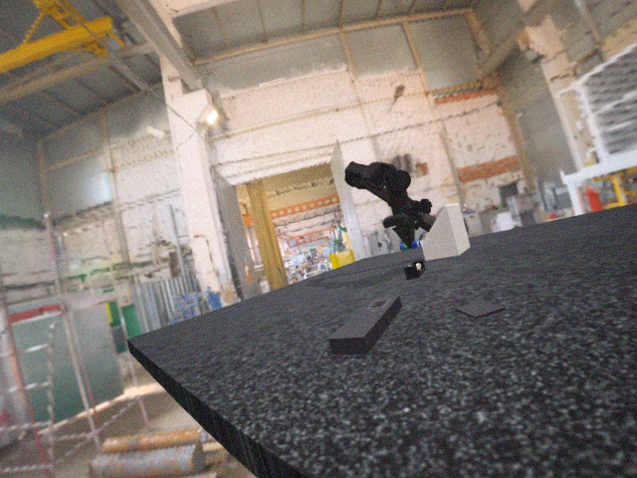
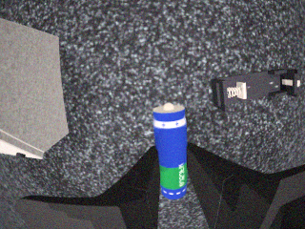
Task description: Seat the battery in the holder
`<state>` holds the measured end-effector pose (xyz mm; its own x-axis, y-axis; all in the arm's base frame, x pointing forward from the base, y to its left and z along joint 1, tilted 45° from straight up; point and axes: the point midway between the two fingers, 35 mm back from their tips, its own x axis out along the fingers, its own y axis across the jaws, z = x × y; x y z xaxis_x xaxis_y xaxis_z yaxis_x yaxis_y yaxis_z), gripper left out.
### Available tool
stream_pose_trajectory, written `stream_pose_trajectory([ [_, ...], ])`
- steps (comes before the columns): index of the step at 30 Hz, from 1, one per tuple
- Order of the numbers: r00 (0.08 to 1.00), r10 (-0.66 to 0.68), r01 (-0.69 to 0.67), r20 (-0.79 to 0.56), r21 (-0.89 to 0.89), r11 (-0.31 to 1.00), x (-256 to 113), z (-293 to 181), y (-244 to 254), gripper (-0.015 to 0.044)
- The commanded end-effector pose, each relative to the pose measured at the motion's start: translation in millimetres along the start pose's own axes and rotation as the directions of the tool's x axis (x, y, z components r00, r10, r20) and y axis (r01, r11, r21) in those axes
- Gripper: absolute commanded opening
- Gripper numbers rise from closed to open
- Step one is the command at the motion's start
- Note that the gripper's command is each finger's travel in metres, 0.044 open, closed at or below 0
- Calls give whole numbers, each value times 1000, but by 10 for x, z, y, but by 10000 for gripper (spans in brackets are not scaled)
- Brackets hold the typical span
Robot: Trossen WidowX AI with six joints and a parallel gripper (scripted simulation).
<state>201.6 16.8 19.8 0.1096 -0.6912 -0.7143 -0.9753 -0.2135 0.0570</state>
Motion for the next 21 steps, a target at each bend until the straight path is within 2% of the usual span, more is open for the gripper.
stream_pose_trajectory([
  [1,1000,-1,-1,6,225,974,-56,39,-176,58],
  [10,1000,-3,-2,7,625,781,-123,118,-502,58],
  [21,1000,-7,-3,6,939,344,-171,232,-888,58],
])
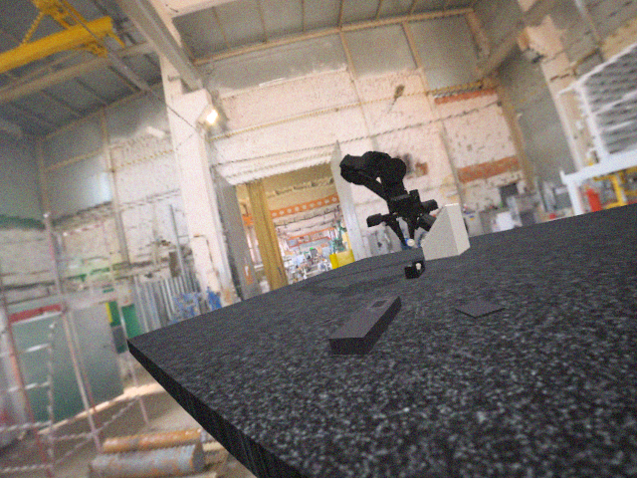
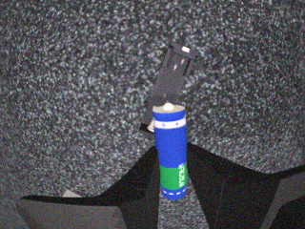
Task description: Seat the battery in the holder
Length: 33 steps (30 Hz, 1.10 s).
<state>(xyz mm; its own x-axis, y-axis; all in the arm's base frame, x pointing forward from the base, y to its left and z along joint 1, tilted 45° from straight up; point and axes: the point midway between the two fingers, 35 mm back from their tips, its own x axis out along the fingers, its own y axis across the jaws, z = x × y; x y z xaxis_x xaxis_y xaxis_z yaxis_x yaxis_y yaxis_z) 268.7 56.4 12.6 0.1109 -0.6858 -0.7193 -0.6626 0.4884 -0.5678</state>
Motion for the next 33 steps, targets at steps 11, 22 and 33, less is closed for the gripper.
stream_pose_trajectory([
  [11,1000,0,-3,7,437,900,-29,333,-76,58],
  [22,997,-18,-17,76,429,903,100,368,-68,58],
  [33,981,-57,-28,187,422,906,287,388,-84,58],
])
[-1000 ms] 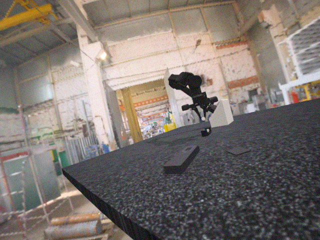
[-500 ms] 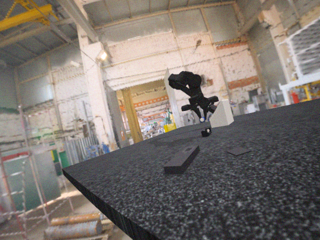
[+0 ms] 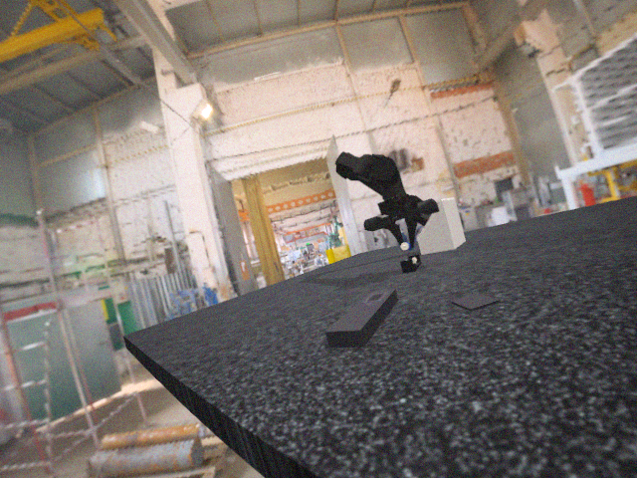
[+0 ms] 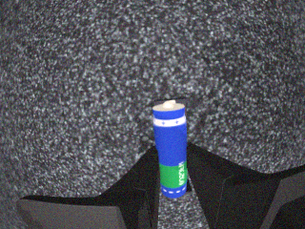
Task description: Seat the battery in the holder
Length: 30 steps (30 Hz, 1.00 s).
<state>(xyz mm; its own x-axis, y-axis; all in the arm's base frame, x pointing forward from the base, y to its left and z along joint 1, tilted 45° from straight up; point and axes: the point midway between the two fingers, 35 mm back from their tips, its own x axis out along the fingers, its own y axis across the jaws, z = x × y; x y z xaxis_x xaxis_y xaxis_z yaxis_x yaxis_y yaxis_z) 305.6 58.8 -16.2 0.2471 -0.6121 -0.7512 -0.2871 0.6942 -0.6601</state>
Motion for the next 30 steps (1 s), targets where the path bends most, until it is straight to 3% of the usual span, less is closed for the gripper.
stream_pose_trajectory([
  [1,999,-3,4,51,-6,1000,67,-15,-24,58],
  [30,977,20,-17,213,-16,1000,238,-71,-31,58],
])
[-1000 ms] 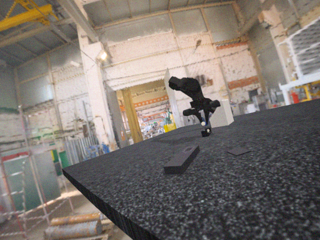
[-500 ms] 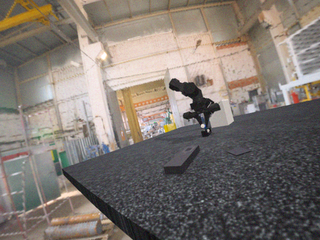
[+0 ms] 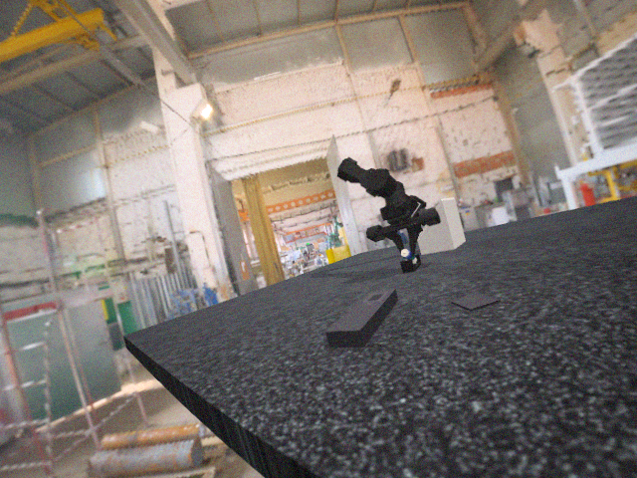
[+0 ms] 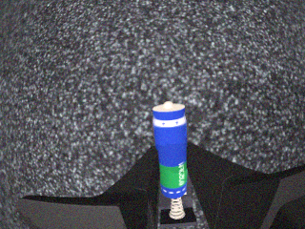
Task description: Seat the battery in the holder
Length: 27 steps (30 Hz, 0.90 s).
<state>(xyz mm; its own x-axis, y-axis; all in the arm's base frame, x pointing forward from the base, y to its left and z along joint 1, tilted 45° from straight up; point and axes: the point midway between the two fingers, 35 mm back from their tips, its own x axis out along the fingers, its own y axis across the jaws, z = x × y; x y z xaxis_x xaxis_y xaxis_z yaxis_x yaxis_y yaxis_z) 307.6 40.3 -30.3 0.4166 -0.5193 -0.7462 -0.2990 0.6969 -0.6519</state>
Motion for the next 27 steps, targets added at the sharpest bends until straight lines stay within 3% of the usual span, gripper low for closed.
stream_pose_trajectory([
  [1,1000,8,-8,27,-5,1000,14,-25,11,58],
  [27,985,7,-5,172,-16,1000,53,-120,-22,58],
])
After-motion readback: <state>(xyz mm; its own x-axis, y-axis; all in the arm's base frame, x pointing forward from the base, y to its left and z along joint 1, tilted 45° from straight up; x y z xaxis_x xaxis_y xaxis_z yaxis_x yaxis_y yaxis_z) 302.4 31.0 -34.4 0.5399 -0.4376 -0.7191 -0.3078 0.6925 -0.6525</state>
